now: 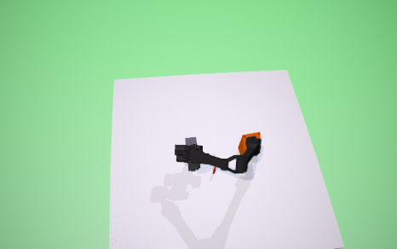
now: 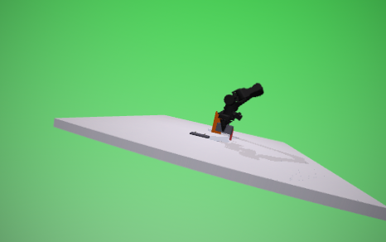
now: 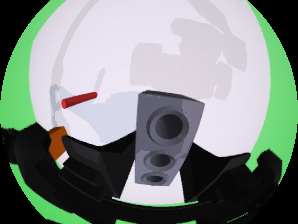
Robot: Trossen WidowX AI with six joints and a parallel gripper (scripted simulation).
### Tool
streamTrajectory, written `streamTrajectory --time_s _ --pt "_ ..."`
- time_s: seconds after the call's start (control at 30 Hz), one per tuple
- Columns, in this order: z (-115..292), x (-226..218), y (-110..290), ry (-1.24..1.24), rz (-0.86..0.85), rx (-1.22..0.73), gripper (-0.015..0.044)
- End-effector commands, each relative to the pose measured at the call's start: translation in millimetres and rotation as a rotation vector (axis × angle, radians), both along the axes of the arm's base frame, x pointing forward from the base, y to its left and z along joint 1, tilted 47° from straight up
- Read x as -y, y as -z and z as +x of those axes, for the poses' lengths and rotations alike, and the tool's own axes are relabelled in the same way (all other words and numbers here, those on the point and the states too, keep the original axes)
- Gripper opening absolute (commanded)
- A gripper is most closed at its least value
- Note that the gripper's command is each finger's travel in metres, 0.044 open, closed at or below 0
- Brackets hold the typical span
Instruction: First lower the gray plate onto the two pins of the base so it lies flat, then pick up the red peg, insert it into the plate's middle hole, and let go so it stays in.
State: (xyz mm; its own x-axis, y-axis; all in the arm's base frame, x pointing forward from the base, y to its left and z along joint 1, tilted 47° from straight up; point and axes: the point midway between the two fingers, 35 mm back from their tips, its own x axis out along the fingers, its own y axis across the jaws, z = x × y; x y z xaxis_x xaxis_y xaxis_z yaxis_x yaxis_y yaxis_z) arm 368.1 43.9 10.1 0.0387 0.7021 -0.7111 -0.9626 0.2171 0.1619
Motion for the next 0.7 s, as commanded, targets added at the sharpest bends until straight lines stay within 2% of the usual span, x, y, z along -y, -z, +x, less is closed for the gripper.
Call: streamTrajectory --time_s 0.0,0.67 --pt "0 11 -10 -0.001 -0.003 0.004 0.0" --pt "-10 52 -57 -0.002 0.026 -0.008 0.0"
